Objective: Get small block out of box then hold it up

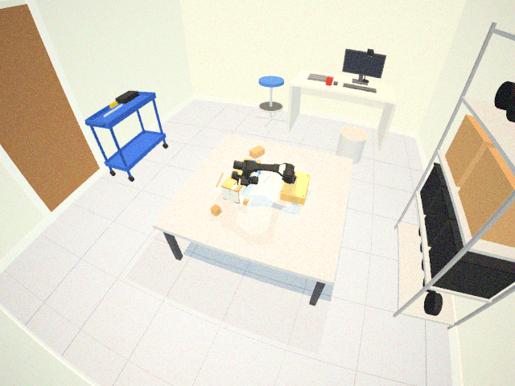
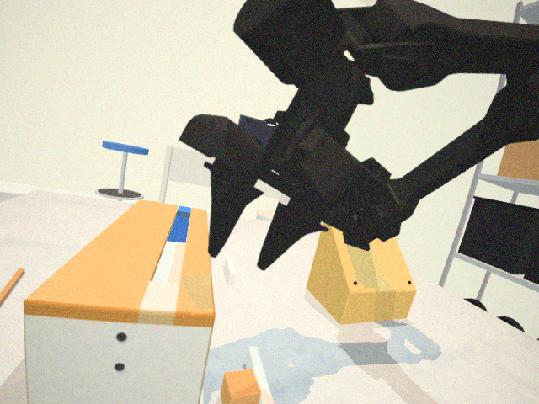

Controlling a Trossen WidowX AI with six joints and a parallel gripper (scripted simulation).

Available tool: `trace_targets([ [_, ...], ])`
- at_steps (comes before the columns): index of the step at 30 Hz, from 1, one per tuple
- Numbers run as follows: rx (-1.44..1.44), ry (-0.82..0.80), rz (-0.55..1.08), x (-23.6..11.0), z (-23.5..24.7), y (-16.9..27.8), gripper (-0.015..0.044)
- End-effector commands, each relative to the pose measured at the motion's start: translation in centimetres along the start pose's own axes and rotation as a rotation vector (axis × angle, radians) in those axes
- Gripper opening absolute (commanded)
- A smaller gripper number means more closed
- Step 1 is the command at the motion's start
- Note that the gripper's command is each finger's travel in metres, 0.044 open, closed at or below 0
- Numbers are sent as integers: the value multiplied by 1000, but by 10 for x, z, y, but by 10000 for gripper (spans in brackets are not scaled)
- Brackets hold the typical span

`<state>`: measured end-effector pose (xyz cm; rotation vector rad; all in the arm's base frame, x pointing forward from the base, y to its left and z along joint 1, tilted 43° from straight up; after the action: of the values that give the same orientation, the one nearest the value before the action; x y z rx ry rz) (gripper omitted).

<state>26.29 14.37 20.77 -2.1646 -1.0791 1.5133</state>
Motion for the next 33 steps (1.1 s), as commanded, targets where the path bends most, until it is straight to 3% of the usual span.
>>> trace_targets([
  [1,-976,25,96,0,15,-17,285],
  [5,-1185,27,119,-2,17,-21,285],
  [19,-1185,26,120,1,17,-21,285],
  [26,-1183,29,117,84,48,-31,285],
  [33,-1183,30,116,88,49,-31,285],
])
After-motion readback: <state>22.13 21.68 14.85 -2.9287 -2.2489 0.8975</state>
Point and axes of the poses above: the point midway between the two fingers, 35 mm back from their tips, its own x axis out along the fingers, its own z axis across the jaws, y = z × x, the point moved 5 cm from there along -x, back along the fingers, and after that the axes turned 2 degrees about x, right-handed, at the moved point
